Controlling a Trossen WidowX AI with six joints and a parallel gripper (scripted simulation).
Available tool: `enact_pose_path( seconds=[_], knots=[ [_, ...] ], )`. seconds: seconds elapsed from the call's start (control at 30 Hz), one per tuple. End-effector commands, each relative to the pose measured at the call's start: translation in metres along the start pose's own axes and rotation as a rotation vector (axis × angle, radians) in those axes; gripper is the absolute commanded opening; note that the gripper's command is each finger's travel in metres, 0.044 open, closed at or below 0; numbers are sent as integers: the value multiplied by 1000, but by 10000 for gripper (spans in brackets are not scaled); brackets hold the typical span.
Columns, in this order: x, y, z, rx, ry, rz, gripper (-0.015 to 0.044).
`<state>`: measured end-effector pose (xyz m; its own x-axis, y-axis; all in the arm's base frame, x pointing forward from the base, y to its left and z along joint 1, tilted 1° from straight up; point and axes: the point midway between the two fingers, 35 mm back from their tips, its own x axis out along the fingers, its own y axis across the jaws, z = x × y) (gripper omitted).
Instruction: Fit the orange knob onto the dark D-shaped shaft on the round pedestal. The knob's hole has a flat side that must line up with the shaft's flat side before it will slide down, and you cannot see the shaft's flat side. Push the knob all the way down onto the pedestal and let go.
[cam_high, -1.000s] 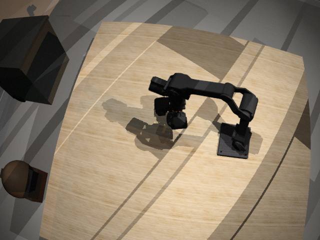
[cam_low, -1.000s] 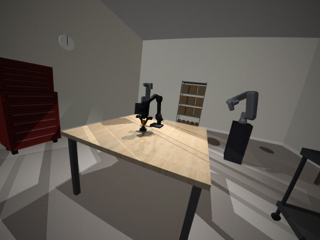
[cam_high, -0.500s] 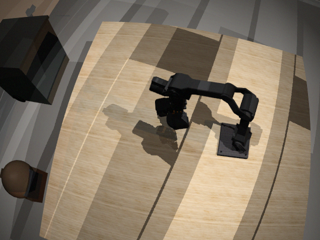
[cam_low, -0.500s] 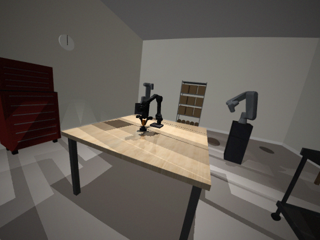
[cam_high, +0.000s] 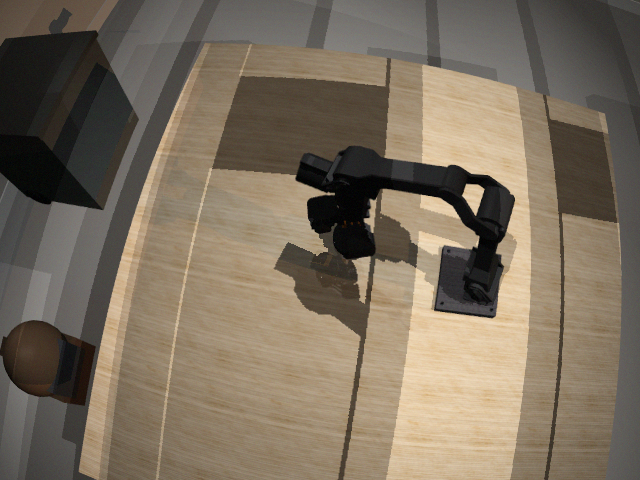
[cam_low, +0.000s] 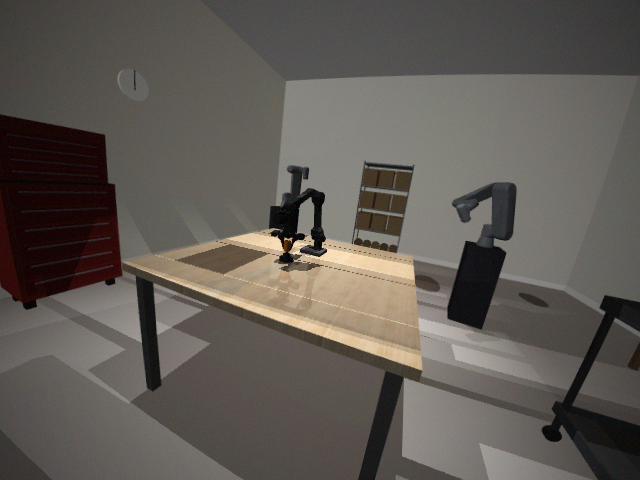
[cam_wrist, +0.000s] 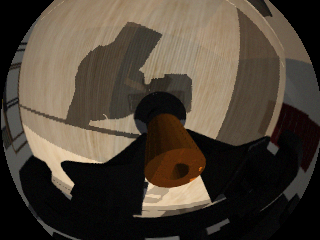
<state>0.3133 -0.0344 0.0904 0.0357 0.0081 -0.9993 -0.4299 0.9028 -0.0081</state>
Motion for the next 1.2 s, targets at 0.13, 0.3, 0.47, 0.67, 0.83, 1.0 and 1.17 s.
enact_pose_path(
  seconds=[0.13,0.3,0.47,0.67,0.83,1.0,1.17],
  knots=[
    [1,0,1,0,-4,1,0],
    [-3,1,0,0,-4,1,0],
    [-4,1,-2,-54,-4,1,0],
    [-3,2,-5,-209,-4,1,0],
    [-3,3,-6,-209,-4,1,0],
    [-2,2,-5,-209,-4,1,0],
    [-2,1,-3,-209,-4,1,0]
  ],
)
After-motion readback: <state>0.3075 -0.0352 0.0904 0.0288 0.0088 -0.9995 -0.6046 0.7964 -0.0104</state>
